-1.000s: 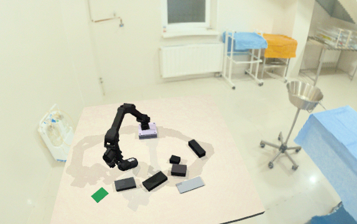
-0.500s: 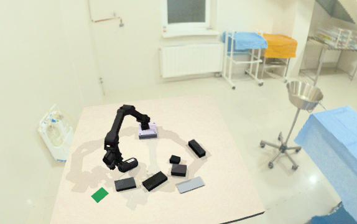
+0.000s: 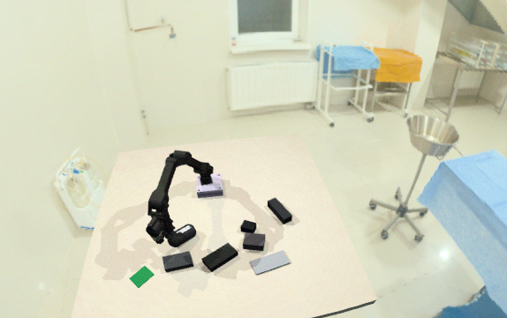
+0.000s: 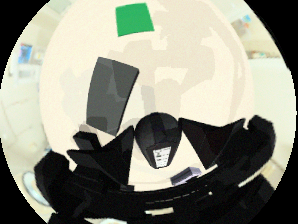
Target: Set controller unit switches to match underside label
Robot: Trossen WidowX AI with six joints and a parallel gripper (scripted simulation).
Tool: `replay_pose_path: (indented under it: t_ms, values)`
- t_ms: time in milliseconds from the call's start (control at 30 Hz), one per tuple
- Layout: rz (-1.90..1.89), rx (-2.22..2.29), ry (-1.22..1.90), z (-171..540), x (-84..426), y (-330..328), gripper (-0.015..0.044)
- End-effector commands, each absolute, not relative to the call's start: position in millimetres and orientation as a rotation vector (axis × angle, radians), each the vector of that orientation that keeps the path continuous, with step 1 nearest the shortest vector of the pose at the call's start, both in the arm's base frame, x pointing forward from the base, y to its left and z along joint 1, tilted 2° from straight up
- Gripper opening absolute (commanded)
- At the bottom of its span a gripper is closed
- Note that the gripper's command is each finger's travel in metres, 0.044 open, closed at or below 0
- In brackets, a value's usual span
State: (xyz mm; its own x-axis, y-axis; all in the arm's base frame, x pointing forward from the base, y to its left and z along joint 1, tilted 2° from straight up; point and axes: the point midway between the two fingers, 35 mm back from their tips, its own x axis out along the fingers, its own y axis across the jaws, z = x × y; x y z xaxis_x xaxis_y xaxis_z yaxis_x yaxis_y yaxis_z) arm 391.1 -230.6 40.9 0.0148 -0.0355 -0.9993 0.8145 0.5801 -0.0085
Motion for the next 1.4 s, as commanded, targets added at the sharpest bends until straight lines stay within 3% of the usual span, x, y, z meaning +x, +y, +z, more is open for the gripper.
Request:
replay_pose_path:
  t_ms: [0,1367]
  values:
    - [-0.752,0.716,1.424,35,391,-230,0.0338]
    - [-0.756,0.717,1.414,14,395,-237,0.0337]
